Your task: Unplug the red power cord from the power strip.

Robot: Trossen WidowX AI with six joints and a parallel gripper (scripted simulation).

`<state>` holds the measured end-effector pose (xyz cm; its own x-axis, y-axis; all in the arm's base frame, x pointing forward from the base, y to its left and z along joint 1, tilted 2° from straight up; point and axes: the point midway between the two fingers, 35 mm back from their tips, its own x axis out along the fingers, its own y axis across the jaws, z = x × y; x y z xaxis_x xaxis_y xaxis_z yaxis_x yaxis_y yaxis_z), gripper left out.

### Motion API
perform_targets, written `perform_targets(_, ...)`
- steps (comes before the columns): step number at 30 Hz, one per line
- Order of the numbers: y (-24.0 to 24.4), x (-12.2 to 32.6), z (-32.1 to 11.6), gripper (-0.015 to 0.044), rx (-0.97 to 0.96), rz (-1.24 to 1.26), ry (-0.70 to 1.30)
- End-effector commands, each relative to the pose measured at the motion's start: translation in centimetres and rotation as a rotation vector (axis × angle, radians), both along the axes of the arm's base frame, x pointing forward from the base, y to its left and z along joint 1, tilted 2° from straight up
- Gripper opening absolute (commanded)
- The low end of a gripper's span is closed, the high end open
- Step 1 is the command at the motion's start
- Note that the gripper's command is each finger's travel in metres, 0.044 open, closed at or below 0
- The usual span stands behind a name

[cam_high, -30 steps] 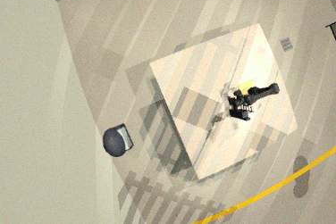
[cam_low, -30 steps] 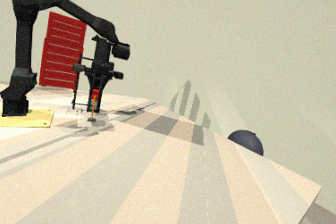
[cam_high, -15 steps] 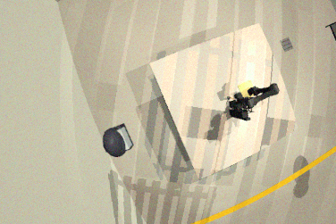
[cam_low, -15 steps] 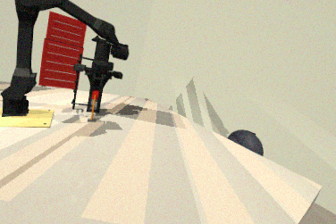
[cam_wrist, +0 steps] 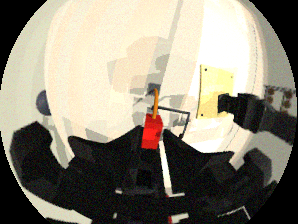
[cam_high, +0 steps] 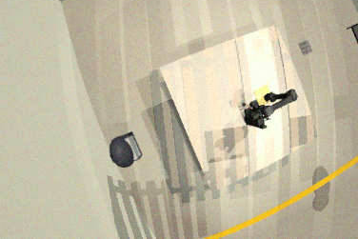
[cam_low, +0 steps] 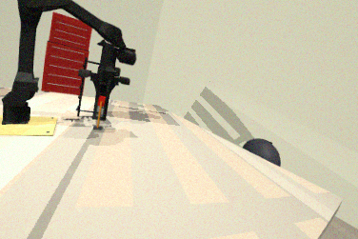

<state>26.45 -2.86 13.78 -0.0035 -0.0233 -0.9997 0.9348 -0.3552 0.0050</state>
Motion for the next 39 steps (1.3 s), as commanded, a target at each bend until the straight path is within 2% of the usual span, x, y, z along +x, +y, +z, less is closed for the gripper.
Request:
perform_targets(1,0.0,0.0,-0.6,0.0160,-0.001,-0.004,0.002)
perform_targets(4,0.0,0.0,-0.7,0.0160,-0.001,-0.004,0.002)
perform_targets(8,0.0,0.0,-0.5,0.0055,0.000,0.000,0.003)
perform_targets(16,0.0,0.0,-0.5,0.0002,0.000,0.000,0.003)
perform_targets(39,-3.2,-1.0,-0.4,0.0000,-0.003,-0.002,0.003)
